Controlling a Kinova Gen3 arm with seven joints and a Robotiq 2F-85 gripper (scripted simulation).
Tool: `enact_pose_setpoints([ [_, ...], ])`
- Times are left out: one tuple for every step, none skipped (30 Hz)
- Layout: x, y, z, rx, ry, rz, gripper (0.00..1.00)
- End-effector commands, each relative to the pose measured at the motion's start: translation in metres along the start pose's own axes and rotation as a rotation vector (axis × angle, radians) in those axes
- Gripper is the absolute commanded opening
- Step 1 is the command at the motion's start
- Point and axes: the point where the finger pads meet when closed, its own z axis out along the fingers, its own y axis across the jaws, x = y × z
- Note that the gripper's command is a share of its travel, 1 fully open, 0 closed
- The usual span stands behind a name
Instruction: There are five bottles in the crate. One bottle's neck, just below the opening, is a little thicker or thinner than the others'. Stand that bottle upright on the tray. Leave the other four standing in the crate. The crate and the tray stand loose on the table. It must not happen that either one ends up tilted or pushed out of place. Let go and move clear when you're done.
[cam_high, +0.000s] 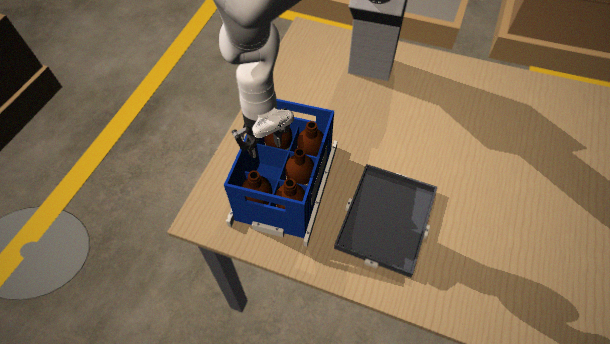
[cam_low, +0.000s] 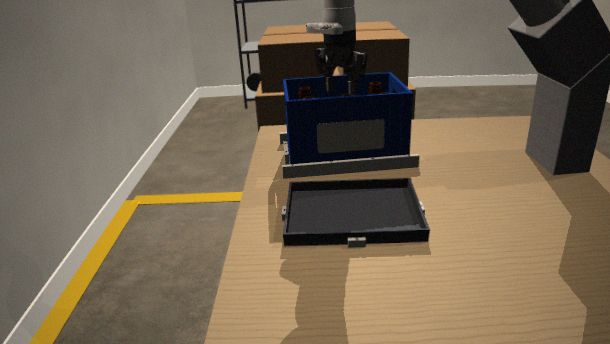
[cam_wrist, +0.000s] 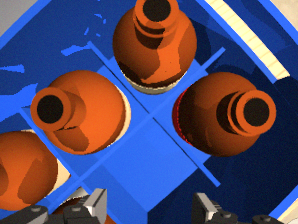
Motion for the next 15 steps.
enact_pose_setpoints([
  [0.000,0.000,0.000,-0.001,0.000,0.000,0.64],
  [0.000,0.000,0.000,-0.001,0.000,0.000,0.64],
  [0.000,0.000,-0.001,-0.001,0.000,0.000,0.64],
  [0.000,0.000,-0.001,-0.001,0.000,0.000,0.64],
  [0.000,0.000,-0.002,-0.001,0.000,0.000,0.64],
  [0.000,0.000,-0.003,-0.001,0.000,0.000,0.64],
  [0.000,0.000,-0.003,-0.001,0.000,0.000,0.64],
  [0.000,0.000,-0.003,-0.001,0.000,0.000,0.64],
  [0.000,0.000,-0.004,-0.001,0.000,0.000,0.64],
  [0.000,0.000,-0.005,-0.001,0.000,0.000,0.64],
  [0.000,0.000,-0.007,-0.001,0.000,0.000,0.64],
  [0.000,0.000,-0.009,-0.001,0.000,0.000,0.64],
  [0.000,0.000,-0.011,-0.001,0.000,0.000,0.64],
  [0.000,0.000,-0.014,-0.001,0.000,0.000,0.64],
  [0.000,0.000,-0.016,-0.001,0.000,0.000,0.64],
])
